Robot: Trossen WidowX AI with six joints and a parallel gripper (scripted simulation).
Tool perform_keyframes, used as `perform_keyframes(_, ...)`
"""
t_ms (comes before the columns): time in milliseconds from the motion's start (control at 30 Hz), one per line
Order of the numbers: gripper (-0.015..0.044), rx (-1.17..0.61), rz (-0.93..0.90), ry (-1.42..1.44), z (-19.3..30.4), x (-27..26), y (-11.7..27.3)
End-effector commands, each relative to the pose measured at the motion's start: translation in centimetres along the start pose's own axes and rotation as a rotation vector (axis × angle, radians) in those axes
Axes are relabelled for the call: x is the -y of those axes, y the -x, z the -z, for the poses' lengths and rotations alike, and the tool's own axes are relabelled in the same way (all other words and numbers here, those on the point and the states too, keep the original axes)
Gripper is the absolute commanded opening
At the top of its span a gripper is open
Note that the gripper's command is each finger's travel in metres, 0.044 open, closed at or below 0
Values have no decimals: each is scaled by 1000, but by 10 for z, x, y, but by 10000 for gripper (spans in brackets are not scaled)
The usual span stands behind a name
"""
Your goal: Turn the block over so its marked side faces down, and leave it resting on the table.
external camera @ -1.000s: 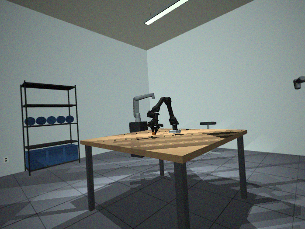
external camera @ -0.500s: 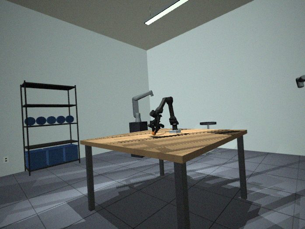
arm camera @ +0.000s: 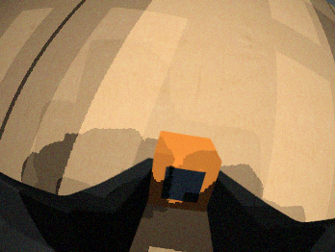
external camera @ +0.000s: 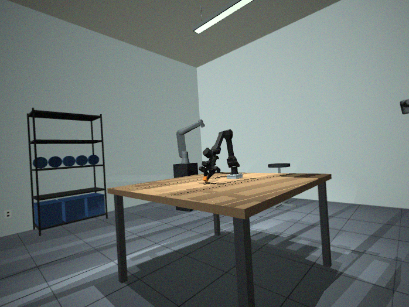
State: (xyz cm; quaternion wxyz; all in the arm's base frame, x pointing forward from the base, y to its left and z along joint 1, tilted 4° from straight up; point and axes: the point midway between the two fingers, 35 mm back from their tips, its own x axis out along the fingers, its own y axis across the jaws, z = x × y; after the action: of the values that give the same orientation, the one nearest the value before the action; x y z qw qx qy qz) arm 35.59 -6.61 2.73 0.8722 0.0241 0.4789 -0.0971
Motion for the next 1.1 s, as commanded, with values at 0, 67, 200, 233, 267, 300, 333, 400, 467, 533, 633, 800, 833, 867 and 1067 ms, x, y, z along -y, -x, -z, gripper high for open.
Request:
perform_keyframes(0,0,53,-2,-6,3,0,-9)
perform_keyframes(67,0,83,-3,-7,3,0,-13)
perform_keyframes(200,0,141,-3,-5,5,0,-19)
perform_keyframes(233,0,155,-4,-5,5,-1,-21)
perform_keyframes(267,0,170,-4,-4,6,-1,-22)
perform_keyframes(300,0,184,-4,-4,6,-1,-23)
perform_keyframes(333,0,199,-4,-3,7,0,-24)
perform_keyframes(400,0,228,-3,-2,8,0,-25)
perform_keyframes(467,0,257,-3,0,10,0,-26)
perform_keyframes(533,0,285,-3,1,11,0,-26)
perform_keyframes(633,0,329,-2,3,13,0,-26)
perform_keyframes(800,0,401,0,6,17,0,-22)
perform_keyframes(833,0,415,0,7,18,1,-21)
perform_keyframes(867,0,430,1,8,19,1,-20)
perform_keyframes(1067,0,465,2,9,21,1,-17)
